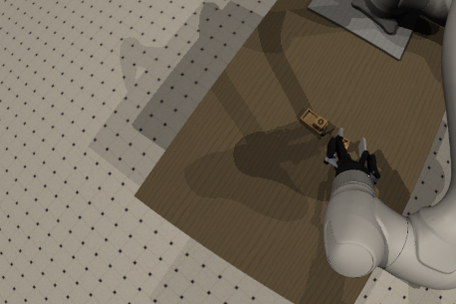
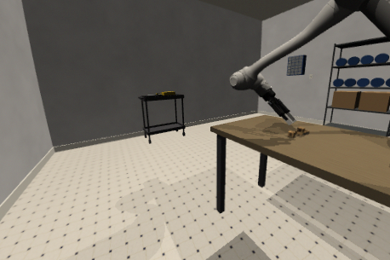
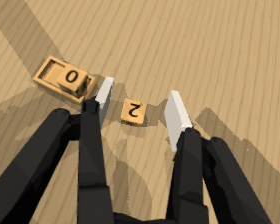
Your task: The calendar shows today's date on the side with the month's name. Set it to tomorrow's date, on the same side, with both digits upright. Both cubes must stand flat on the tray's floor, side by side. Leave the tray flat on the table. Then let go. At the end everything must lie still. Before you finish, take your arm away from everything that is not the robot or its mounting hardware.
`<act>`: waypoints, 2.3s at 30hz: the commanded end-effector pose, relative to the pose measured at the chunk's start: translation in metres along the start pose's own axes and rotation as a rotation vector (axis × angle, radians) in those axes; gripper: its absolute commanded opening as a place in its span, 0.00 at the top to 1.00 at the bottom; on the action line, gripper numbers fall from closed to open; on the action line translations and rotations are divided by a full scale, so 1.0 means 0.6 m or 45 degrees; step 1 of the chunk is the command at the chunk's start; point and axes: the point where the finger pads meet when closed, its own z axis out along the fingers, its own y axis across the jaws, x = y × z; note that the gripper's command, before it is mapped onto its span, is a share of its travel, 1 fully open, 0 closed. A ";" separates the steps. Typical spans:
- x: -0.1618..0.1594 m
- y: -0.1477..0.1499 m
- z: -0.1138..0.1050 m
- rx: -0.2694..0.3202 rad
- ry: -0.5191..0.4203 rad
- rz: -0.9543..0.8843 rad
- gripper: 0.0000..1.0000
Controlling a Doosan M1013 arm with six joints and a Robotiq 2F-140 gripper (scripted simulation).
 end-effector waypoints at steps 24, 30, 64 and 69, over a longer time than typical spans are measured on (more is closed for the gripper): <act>0.015 0.000 0.004 -0.001 -0.568 -0.001 0.60; 0.023 0.000 0.006 0.000 -0.665 0.000 0.60; 0.033 0.000 0.013 0.000 -0.998 0.000 0.00; 0.037 0.000 0.008 -0.001 -0.998 0.001 0.00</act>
